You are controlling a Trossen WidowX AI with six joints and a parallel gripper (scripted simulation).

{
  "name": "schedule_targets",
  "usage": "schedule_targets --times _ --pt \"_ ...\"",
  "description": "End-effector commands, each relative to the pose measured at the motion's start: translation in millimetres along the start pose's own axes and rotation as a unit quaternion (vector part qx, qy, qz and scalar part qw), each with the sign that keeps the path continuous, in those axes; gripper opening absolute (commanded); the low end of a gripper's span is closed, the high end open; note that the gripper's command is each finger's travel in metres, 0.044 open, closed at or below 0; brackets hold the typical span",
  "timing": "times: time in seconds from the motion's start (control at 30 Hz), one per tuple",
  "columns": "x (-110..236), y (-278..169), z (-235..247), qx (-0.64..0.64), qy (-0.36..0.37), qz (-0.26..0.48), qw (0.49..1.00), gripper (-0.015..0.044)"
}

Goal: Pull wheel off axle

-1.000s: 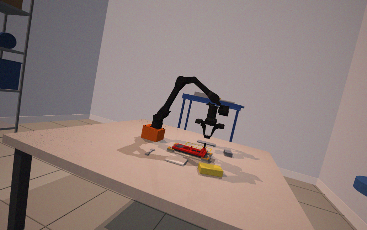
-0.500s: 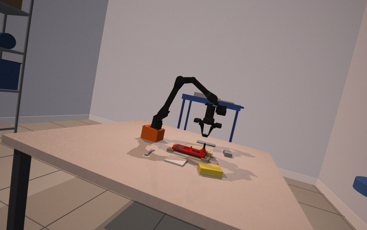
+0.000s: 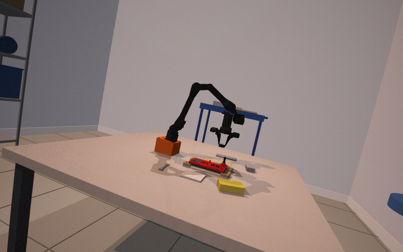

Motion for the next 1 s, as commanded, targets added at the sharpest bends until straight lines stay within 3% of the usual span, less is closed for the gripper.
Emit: schedule_targets --times 0.0,0.4,0.77,0.97 --pt "0 -6 -6 -0.004 0.001 -0.003 1.0 0.0" --pt "-27 -6 -6 -0.004 0.001 -0.003 1.0 0.0" --pt "-100 -5 -6 -0.003 0.0 -0.003 1.0 0.0" --pt "-105 -5 -7 -0.003 0.0 -0.003 1.0 0.0"
Point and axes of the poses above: the point midway between the two fingers, 35 mm back from their tips, its own x axis back along the fingers, its own z axis across the jaws, y = z × x, the point moved 5 cm from there along x, back along the fingers, and after that the axes turned 3 degrees about -x, right-handed, at the moved point
